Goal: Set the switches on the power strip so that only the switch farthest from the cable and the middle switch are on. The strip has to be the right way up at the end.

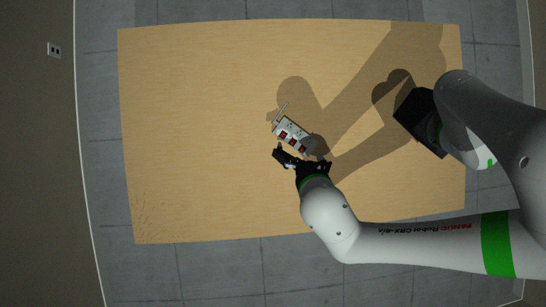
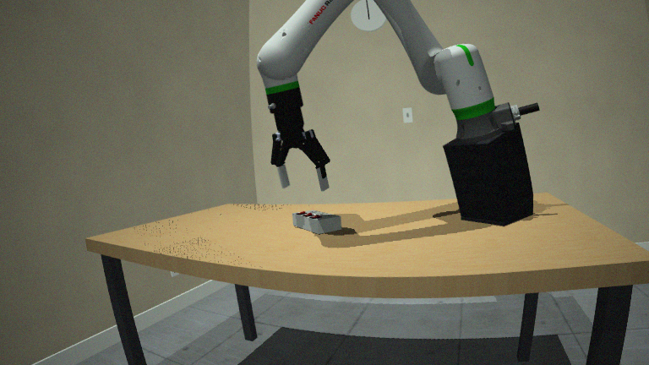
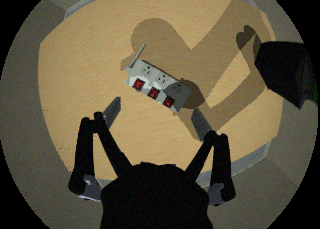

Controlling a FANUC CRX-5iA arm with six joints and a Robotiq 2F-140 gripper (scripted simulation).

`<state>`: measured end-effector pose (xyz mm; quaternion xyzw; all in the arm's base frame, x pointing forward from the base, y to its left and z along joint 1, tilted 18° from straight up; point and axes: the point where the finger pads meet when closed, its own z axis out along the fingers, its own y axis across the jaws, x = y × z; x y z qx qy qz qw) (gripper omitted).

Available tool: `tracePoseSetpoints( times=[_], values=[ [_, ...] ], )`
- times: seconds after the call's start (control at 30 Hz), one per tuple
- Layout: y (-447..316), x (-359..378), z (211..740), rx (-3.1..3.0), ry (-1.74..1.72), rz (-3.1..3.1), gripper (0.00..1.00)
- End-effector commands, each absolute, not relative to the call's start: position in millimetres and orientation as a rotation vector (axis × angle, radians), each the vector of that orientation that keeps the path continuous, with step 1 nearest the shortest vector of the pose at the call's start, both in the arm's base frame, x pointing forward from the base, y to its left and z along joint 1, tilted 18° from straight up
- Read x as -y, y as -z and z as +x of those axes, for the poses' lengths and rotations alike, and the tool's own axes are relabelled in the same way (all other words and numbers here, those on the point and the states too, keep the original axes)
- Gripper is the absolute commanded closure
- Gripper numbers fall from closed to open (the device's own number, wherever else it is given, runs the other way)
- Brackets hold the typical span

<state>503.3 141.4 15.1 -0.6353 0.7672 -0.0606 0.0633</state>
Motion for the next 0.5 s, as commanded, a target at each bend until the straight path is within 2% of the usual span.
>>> tracePoseSetpoints(
  times=[0.0,0.37,0.47],
  values=[
    [-15.3,-141.4,503.5,-2.318,0.183,-1.919,0.00],
    [-15.6,-137.2,502.8,-2.358,0.166,-1.865,0.00],
    [-19.6,-105.2,496.8,-2.579,0.050,-1.507,0.00]
  ],
)
